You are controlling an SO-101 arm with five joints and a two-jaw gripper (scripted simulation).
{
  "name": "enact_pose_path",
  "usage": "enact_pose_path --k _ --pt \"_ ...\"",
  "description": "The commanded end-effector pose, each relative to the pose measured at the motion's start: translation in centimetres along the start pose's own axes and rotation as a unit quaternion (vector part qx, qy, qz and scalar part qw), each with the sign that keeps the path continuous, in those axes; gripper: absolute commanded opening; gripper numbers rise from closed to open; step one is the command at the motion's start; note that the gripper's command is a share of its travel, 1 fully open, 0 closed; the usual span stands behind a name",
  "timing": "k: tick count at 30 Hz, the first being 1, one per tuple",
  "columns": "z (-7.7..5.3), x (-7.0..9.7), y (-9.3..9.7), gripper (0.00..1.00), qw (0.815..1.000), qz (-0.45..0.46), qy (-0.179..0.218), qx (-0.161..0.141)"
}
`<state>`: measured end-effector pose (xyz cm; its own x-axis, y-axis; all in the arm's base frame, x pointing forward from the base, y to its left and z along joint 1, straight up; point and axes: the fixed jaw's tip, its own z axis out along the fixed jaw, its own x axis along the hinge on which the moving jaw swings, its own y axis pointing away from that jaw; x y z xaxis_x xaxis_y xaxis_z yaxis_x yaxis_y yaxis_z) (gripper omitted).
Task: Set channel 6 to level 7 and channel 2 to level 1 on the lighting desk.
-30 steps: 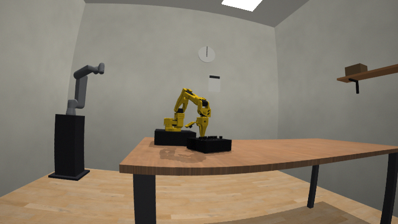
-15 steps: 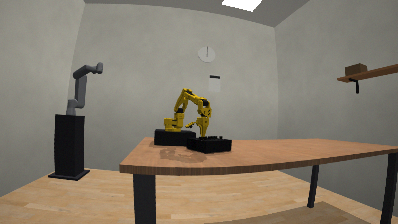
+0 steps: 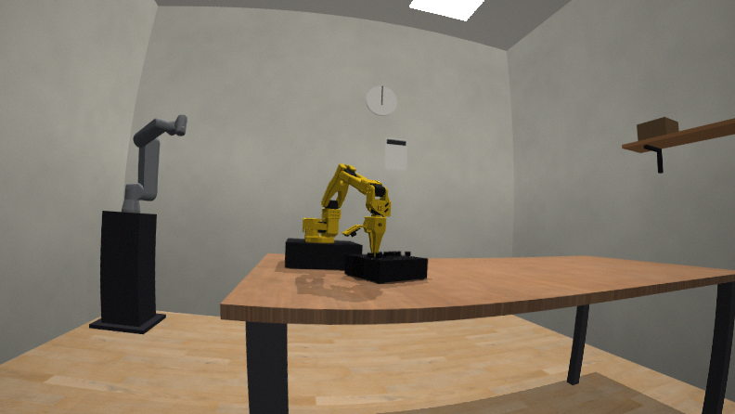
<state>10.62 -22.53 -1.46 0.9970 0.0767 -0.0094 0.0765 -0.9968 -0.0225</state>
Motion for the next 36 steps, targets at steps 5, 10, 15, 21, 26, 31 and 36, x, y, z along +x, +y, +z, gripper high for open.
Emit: enact_pose_path --k 5,10,15,21,26,31,36 --pt "-0.17 0.03 0.66 0.00 1.000 0.001 0.005 -0.011" --pt "-0.20 0.08 0.80 0.00 1.000 0.001 0.005 -0.011" --pt "-0.22 0.12 0.92 0.00 1.000 0.001 0.005 -0.011" --pt "-0.23 0.13 0.93 0.00 1.000 0.001 0.005 -0.011" --pt "-0.25 0.17 1.05 0.00 1.000 0.001 0.005 -0.011" --pt "-0.27 0.22 1.19 0.00 1.000 0.001 0.005 -0.011" --pt "-0.28 0.22 1.20 0.00 1.000 0.001 0.005 -0.011"
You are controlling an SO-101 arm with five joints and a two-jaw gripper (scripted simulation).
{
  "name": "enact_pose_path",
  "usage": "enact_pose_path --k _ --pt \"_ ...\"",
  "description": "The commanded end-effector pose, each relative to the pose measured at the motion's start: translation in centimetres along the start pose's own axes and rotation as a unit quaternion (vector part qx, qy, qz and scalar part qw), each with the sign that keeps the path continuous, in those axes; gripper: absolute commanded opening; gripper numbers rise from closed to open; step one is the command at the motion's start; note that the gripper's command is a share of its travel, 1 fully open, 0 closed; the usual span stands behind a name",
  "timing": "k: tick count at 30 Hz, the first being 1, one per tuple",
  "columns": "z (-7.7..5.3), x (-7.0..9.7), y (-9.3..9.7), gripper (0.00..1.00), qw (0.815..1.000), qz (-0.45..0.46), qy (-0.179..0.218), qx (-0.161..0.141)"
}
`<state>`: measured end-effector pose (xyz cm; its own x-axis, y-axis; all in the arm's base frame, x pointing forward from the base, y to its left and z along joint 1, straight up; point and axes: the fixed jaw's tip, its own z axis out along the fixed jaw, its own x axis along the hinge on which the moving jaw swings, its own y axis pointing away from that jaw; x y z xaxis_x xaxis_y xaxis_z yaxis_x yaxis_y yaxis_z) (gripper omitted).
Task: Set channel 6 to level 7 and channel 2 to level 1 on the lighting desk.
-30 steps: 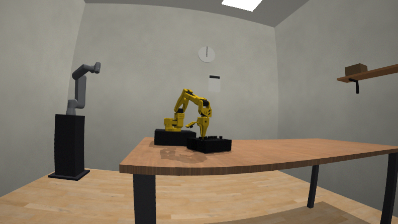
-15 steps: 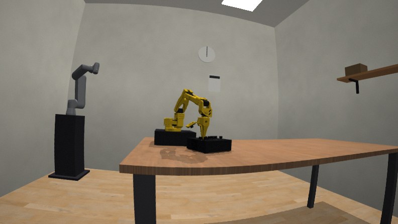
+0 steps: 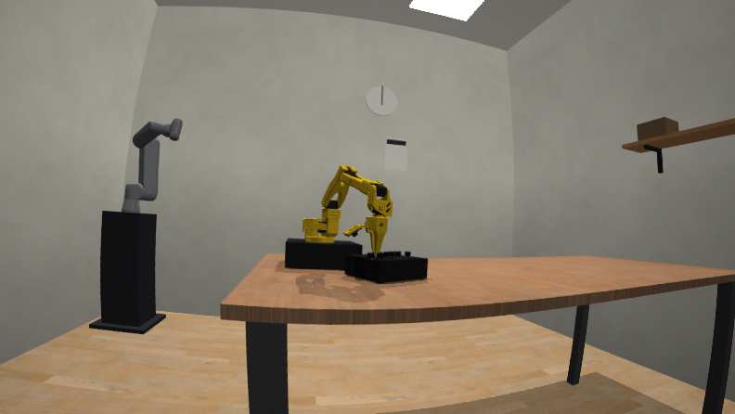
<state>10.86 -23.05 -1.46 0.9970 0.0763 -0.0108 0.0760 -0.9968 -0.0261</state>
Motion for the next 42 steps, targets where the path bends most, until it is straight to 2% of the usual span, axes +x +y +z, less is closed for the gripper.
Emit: enact_pose_path --k 1,42 --pt "-0.26 0.02 0.67 0.00 1.000 0.001 0.005 -0.013" --pt "-0.38 0.22 1.24 0.00 1.000 0.002 0.005 -0.013"
